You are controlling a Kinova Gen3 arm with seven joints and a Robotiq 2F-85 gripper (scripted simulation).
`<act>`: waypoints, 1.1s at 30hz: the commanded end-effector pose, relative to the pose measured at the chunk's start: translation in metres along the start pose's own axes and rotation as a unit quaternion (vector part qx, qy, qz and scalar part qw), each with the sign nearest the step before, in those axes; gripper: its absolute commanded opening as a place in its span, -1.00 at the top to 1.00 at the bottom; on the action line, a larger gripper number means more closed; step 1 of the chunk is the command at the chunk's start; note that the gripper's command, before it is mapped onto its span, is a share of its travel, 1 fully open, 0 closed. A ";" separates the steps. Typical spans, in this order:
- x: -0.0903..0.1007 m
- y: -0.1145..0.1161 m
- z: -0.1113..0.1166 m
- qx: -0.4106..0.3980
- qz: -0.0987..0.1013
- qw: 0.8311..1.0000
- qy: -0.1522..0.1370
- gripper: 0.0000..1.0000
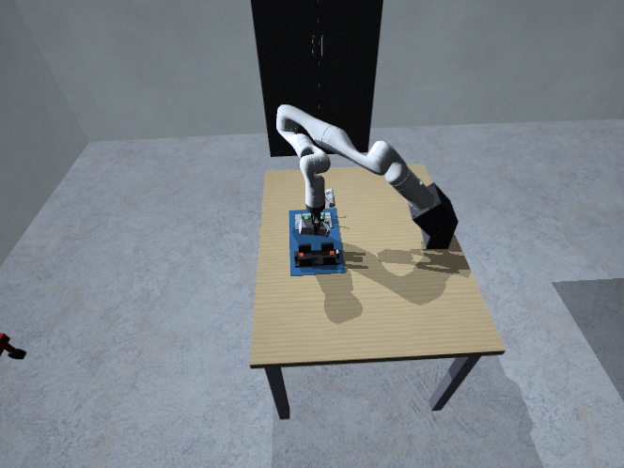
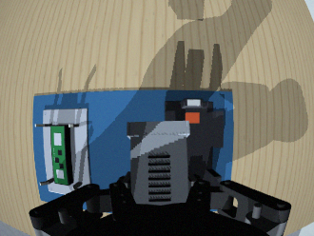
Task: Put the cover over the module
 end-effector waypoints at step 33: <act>-0.031 -0.110 0.027 -0.005 0.002 1.000 0.003 1.00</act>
Point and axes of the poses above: the point where the finger pads meet when closed, its own x axis back along the fingers, its own y axis across the jaws, z = x × y, the point moved 10 cm from there along x, back along the fingers, and after that the axes turned 11 degrees about x, right-handed, at the moved point
